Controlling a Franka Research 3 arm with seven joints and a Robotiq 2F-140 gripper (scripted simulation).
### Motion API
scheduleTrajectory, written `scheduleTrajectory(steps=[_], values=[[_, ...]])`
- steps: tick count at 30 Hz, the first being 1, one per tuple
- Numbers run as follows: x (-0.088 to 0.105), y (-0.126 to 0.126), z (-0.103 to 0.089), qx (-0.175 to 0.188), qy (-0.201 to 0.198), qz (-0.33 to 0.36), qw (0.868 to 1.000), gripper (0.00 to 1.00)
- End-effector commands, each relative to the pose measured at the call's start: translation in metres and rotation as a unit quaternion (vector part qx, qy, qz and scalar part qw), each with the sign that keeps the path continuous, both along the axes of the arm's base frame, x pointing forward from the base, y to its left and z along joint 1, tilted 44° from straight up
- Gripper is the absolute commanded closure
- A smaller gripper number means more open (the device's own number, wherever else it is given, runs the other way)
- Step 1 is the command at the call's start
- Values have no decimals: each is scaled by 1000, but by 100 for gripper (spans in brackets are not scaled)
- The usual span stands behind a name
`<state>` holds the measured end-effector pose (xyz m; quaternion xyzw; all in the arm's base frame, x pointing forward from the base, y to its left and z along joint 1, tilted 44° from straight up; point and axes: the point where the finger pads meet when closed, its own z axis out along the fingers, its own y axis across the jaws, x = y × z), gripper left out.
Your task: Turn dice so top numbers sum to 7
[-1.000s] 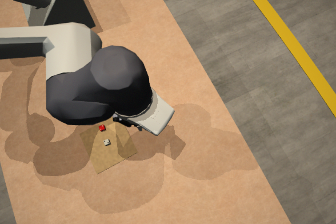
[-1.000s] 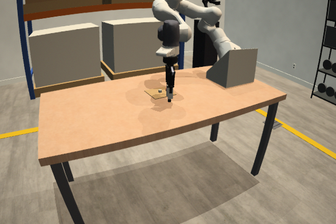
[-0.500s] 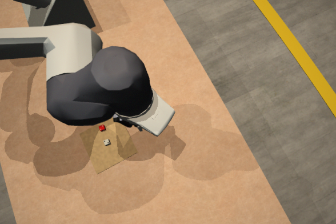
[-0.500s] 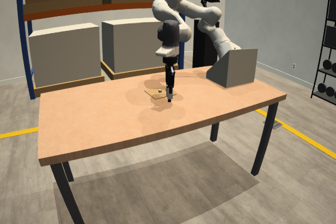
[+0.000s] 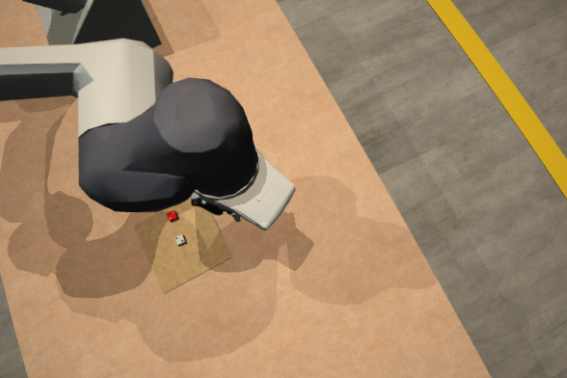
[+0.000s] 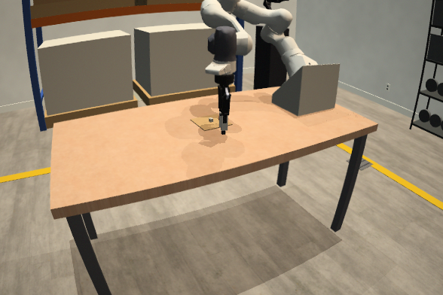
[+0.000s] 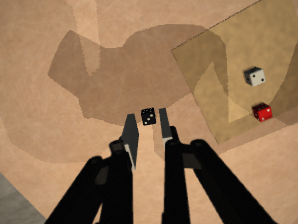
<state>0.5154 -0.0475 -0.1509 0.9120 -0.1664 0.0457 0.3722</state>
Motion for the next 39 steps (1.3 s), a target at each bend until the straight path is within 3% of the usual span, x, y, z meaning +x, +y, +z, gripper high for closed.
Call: scheduleTrajectory(steps=[1, 22, 39], values=[[1, 1, -1, 0, -2, -1, 1000, 81], [1, 0, -1, 0, -2, -1, 1000, 81], [0, -11, -13, 0, -2, -1, 1000, 81]])
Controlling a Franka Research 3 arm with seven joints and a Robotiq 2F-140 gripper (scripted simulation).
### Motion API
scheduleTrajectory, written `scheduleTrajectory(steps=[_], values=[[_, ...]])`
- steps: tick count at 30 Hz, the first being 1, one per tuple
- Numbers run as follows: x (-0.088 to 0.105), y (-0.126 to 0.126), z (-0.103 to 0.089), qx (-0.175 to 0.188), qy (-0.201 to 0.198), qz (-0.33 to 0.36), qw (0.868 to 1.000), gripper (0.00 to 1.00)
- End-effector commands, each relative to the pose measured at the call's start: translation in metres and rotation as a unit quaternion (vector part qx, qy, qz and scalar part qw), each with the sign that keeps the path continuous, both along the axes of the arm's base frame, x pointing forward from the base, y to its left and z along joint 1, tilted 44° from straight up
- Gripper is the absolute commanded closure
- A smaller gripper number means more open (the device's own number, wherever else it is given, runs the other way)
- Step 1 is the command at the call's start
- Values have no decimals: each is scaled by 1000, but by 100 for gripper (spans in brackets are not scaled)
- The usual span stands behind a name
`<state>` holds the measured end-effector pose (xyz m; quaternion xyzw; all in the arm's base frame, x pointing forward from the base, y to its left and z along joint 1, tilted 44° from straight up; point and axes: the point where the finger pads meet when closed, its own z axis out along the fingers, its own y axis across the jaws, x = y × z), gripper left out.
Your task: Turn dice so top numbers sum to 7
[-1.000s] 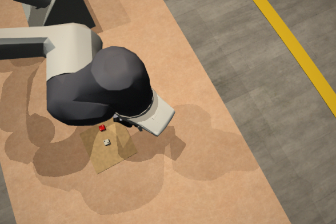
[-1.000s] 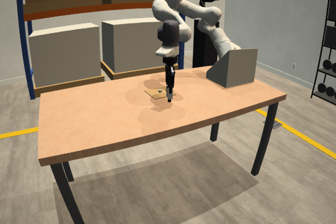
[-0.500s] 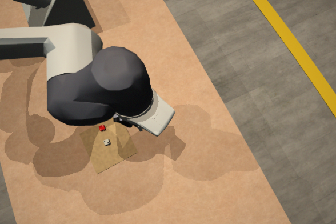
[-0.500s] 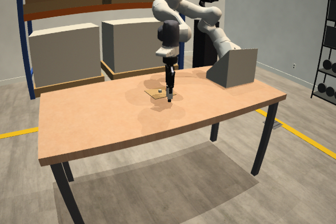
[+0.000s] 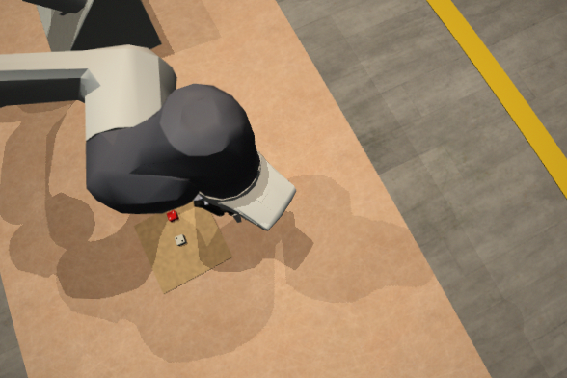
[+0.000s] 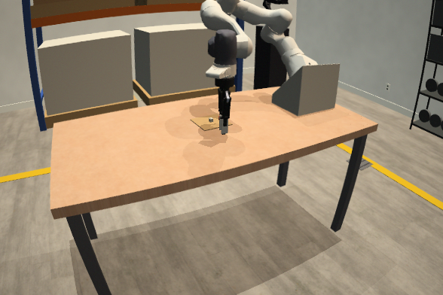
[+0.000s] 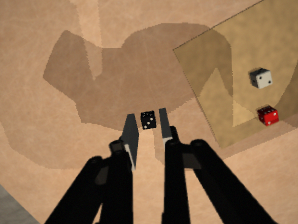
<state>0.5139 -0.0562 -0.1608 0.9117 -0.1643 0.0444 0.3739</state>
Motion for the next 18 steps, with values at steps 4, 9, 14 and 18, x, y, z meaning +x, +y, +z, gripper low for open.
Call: scheduleTrajectory(steps=[4, 9, 14, 18], values=[[1, -5, -6, 1, -4, -2, 1000, 81], [1, -6, -7, 1, -4, -2, 1000, 81], [1, -6, -7, 1, -4, -2, 1000, 81], [1, -6, -7, 1, -4, -2, 1000, 81]])
